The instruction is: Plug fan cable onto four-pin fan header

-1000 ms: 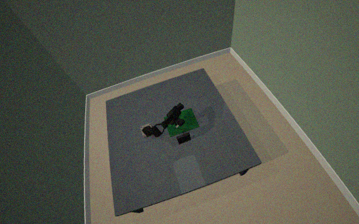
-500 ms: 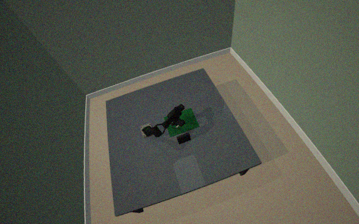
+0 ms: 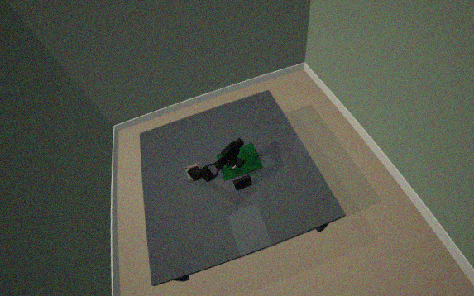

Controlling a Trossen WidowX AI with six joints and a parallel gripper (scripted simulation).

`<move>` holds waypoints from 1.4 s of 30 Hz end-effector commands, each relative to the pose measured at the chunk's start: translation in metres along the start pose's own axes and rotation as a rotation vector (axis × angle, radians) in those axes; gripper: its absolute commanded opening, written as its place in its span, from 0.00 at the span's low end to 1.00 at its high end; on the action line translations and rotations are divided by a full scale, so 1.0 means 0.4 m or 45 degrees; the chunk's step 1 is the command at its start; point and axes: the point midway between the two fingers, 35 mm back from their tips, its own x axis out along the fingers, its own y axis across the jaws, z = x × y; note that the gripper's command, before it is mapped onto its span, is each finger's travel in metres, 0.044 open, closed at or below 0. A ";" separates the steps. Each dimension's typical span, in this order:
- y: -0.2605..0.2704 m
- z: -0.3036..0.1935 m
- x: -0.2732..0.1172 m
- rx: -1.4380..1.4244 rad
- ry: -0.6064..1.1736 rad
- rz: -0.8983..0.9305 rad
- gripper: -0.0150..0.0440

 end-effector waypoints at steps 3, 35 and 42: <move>0.002 0.000 0.001 -0.008 0.001 0.006 0.25; 0.001 0.001 0.018 -0.011 0.000 0.007 0.25; 0.001 0.001 0.024 -0.011 0.000 0.007 0.25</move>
